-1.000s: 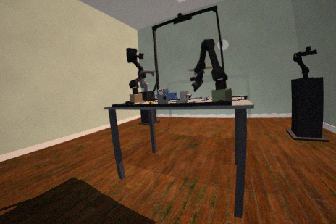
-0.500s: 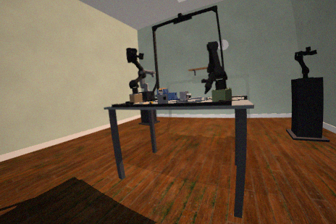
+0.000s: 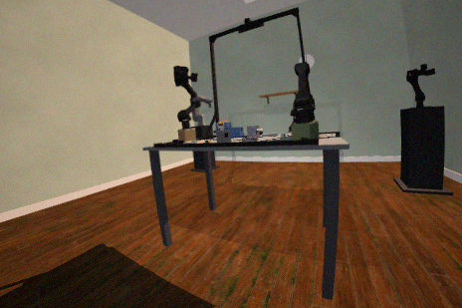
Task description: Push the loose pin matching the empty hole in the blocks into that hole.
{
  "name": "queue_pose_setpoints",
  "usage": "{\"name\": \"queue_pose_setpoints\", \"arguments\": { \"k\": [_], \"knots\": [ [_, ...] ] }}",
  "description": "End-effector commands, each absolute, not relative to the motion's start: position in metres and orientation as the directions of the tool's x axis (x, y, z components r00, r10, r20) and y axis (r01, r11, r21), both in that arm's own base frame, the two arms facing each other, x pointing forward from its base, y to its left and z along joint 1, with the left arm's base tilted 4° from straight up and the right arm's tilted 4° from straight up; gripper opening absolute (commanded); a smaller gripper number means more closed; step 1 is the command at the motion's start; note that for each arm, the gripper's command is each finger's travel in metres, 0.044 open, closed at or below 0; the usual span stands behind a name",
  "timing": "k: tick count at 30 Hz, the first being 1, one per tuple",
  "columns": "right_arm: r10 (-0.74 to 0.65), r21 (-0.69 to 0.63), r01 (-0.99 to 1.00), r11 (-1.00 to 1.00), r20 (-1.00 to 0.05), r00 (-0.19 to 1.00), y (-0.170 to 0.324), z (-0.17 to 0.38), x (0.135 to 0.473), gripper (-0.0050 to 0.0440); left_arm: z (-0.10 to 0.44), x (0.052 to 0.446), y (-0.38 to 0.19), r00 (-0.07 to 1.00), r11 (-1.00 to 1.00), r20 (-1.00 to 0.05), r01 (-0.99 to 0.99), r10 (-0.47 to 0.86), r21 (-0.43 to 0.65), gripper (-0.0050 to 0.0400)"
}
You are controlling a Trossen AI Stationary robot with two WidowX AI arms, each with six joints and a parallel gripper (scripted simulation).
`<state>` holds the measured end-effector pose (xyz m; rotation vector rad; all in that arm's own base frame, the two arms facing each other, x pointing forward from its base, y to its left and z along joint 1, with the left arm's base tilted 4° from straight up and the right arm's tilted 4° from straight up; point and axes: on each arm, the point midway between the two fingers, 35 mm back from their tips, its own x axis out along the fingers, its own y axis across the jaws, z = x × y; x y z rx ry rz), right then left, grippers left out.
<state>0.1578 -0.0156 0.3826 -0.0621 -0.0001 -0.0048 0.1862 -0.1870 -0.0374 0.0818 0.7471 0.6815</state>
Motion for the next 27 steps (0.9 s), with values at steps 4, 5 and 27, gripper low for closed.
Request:
{"name": "queue_pose_setpoints", "arguments": {
  "k": [4, 5, 27],
  "knots": [
    [0.000, -0.066, 0.000, 0.998, 0.000, 1.000, -0.015, 0.383, 0.158, 0.0400, -0.050, 0.171, -0.183, 0.632, 0.788, -0.479, -0.551, 0.609, 0.273, 0.0400],
    [0.000, -0.066, 0.000, 0.998, 0.000, 1.000, -0.015, 0.383, 0.158, 0.0400, -0.050, 0.171, -0.183, 0.638, 0.786, -0.475, -0.572, 0.606, 0.236, 0.0400],
    [0.000, -0.066, 0.000, 0.998, 0.000, 1.000, -0.015, 0.383, 0.158, 0.0400, -0.023, 0.190, -0.197, 0.643, 0.795, -0.557, -0.605, 0.526, 0.053, 0.0400]
  ]
}}
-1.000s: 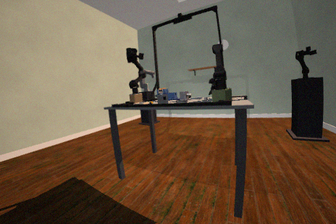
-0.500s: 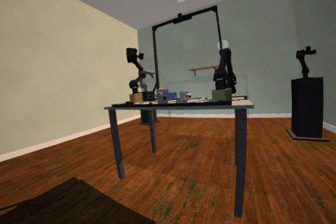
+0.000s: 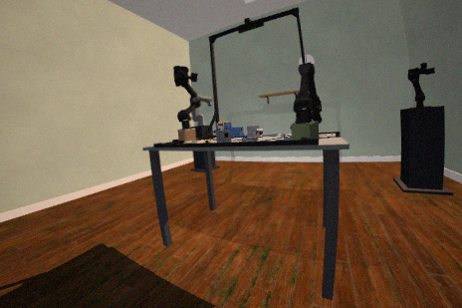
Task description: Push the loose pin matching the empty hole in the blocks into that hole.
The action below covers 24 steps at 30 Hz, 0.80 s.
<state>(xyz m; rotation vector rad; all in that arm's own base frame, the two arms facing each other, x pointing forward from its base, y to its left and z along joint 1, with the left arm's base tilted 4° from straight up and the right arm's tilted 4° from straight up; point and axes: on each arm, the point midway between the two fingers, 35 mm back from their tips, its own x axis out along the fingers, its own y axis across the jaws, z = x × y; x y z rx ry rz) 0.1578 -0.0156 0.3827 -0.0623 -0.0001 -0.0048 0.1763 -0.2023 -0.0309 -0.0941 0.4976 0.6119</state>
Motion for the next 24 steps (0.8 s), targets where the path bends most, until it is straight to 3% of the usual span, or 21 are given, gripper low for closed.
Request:
{"name": "queue_pose_setpoints", "arguments": {
  "k": [1, 6, 8, 14, 24],
  "knots": [
    [0.000, -0.066, 0.000, 0.998, 0.000, 1.000, -0.015, 0.383, 0.158, 0.0400, -0.021, 0.196, -0.196, 0.620, 0.789, -0.587, -0.612, 0.520, 0.052, 0.0400],
    [0.000, -0.066, 0.000, 0.998, 0.000, 1.000, -0.015, 0.383, 0.158, 0.0400, -0.004, 0.226, -0.189, 0.538, 0.785, -0.718, -0.620, 0.441, 0.018, 0.0400],
    [0.000, -0.066, 0.000, 0.998, 0.000, 1.000, -0.015, 0.383, 0.158, 0.0400, -0.004, 0.226, -0.189, 0.538, 0.785, -0.718, -0.620, 0.441, 0.018, 0.0400],
    [0.000, -0.066, 0.000, 0.998, 0.000, 1.000, -0.015, 0.383, 0.158, 0.0400, 0.027, 0.265, -0.177, 0.524, 0.813, -0.804, -0.575, 0.280, -0.092, 0.0400],
    [0.000, -0.066, 0.000, 0.998, 0.000, 1.000, -0.015, 0.383, 0.158, 0.0400, 0.101, 0.323, -0.140, 0.676, 0.865, -0.736, -0.392, 0.040, -0.314, 0.0400]
  ]
}}
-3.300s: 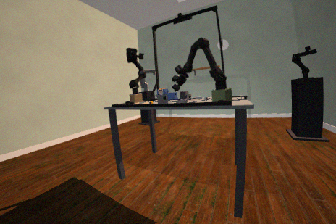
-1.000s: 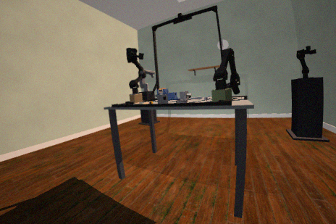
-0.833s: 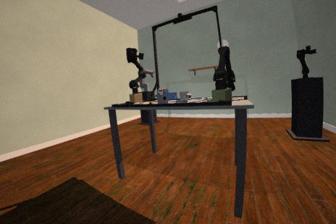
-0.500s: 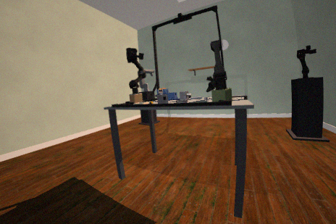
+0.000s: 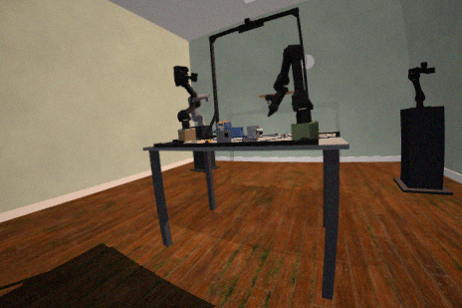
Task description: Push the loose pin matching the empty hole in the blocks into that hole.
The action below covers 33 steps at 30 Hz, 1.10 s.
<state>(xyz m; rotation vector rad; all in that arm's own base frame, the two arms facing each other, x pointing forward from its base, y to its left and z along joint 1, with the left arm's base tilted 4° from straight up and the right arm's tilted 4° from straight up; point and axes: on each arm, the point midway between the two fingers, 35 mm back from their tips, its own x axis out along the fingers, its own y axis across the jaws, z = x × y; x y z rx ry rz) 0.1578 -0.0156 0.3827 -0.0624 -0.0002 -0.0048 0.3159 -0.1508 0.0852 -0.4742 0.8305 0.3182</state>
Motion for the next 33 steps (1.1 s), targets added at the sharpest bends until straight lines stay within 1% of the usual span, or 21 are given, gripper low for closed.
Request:
{"name": "queue_pose_setpoints", "arguments": {
  "k": [1, 6, 10, 13, 16, 18, 20, 22, 29, 33],
  "knots": [
    [0.000, -0.066, 0.000, 0.998, 0.000, 1.000, -0.015, 0.383, 0.158, 0.0400, 0.101, 0.323, -0.140, 0.676, 0.865, -0.736, -0.392, 0.040, -0.314, 0.0400],
    [0.000, -0.066, 0.000, 0.998, 0.000, 1.000, -0.015, 0.383, 0.158, 0.0400, 0.156, 0.344, -0.106, 0.806, 0.896, -0.591, -0.236, -0.036, -0.376, 0.0400],
    [0.000, -0.066, 0.000, 0.998, 0.000, 1.000, -0.015, 0.383, 0.158, 0.0400, 0.204, 0.351, -0.075, 0.901, 0.929, -0.430, -0.111, -0.055, -0.352, 0.0400],
    [0.000, -0.066, 0.000, 0.998, 0.000, 1.000, -0.015, 0.383, 0.158, 0.0400, 0.242, 0.348, -0.050, 0.956, 0.958, -0.288, -0.036, -0.049, -0.283, 0.0400],
    [0.000, -0.066, 0.000, 0.998, 0.000, 1.000, -0.015, 0.383, 0.158, 0.0400, 0.280, 0.337, -0.025, 0.990, 0.985, -0.135, 0.007, -0.030, -0.172, 0.0400],
    [0.000, -0.066, 0.000, 0.998, 0.000, 1.000, -0.015, 0.383, 0.158, 0.0400, 0.280, 0.337, -0.025, 0.990, 0.985, -0.135, 0.007, -0.030, -0.172, 0.0400],
    [0.000, -0.066, 0.000, 0.998, 0.000, 1.000, -0.015, 0.383, 0.158, 0.0400, 0.305, 0.326, -0.010, 0.999, 0.997, -0.029, 0.011, -0.013, -0.078, 0.0400],
    [0.000, -0.066, 0.000, 0.998, 0.000, 1.000, -0.015, 0.383, 0.158, 0.0400, 0.321, 0.317, -0.001, 0.999, 1.000, 0.041, 0.002, -0.001, -0.009, 0.0400],
    [0.000, -0.066, 0.000, 0.998, 0.000, 1.000, -0.015, 0.383, 0.158, 0.0400, 0.323, 0.316, 0.000, 0.999, 1.000, 0.049, 0.000, 0.000, 0.000, 0.0400],
    [0.000, -0.066, 0.000, 0.998, 0.000, 1.000, -0.015, 0.383, 0.158, 0.0400, 0.318, 0.319, -0.003, 1.000, 1.000, 0.028, 0.011, -0.011, 0.006, 0.0400]
  ]
}}
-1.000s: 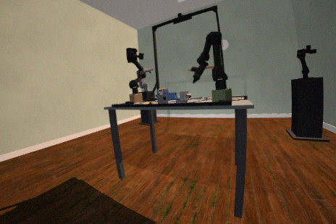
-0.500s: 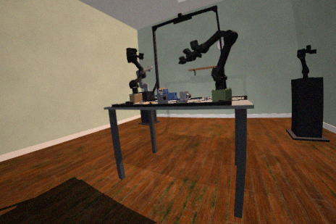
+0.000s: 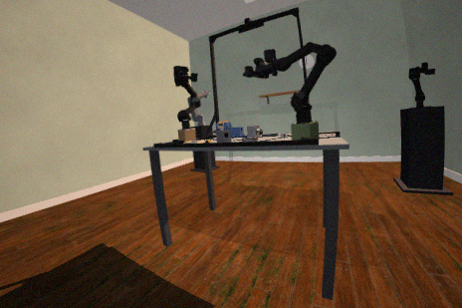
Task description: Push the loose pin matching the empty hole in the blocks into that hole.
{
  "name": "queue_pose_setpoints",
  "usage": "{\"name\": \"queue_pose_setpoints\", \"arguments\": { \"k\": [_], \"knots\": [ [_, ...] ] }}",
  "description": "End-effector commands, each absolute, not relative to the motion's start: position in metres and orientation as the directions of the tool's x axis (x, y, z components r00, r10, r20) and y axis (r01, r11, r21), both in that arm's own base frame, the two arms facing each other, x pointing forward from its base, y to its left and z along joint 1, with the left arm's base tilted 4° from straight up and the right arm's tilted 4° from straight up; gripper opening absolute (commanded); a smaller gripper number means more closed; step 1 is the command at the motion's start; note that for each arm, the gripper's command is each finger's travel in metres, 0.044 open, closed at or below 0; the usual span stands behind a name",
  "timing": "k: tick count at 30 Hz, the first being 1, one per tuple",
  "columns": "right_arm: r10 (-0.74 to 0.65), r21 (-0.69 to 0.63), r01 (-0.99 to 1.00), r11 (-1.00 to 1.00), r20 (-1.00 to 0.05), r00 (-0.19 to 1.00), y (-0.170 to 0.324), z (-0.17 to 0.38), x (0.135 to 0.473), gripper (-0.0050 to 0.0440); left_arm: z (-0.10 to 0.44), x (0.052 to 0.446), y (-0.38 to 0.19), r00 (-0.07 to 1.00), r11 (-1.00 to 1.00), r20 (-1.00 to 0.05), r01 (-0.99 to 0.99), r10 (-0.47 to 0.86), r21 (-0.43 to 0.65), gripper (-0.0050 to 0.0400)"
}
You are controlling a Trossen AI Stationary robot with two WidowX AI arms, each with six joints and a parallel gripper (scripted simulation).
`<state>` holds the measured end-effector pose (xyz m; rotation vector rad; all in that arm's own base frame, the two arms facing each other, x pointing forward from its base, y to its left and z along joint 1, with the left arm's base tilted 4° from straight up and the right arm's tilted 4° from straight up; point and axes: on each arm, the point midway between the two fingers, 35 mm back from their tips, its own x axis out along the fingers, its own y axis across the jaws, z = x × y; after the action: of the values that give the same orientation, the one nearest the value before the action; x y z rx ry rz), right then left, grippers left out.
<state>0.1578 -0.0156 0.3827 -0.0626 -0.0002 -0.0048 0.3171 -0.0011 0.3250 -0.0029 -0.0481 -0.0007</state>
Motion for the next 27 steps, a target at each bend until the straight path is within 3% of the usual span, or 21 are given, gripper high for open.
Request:
{"name": "queue_pose_setpoints", "arguments": {
  "k": [1, 7, 17, 19, 27],
  "knots": [
    [0.000, -0.066, 0.000, 0.998, 0.000, 1.000, -0.015, 0.383, 0.158, 0.0400, 0.318, 0.319, -0.003, 1.000, 1.000, 0.028, 0.011, -0.011, 0.006, 0.0400],
    [0.000, -0.066, 0.000, 0.998, 0.000, 1.000, -0.015, 0.383, 0.158, 0.0400, 0.295, 0.330, -0.019, 0.996, 0.998, -0.066, 0.062, -0.059, 0.033, 0.0400],
    [0.000, -0.066, 0.000, 0.998, 0.000, 1.000, -0.015, 0.383, 0.158, 0.0400, 0.193, 0.354, -0.082, 0.857, 0.945, -0.477, 0.295, -0.198, 0.138, 0.0400],
    [0.000, -0.066, 0.000, 0.998, 0.000, 1.000, -0.015, 0.383, 0.158, 0.0400, 0.193, 0.354, -0.082, 0.857, 0.945, -0.477, 0.295, -0.198, 0.138, 0.0400],
    [0.000, -0.066, 0.000, 0.998, 0.000, 1.000, -0.015, 0.383, 0.158, 0.0400, 0.090, 0.334, -0.135, 0.536, 0.798, -0.821, 0.574, -0.197, 0.183, 0.0400]
  ]
}}
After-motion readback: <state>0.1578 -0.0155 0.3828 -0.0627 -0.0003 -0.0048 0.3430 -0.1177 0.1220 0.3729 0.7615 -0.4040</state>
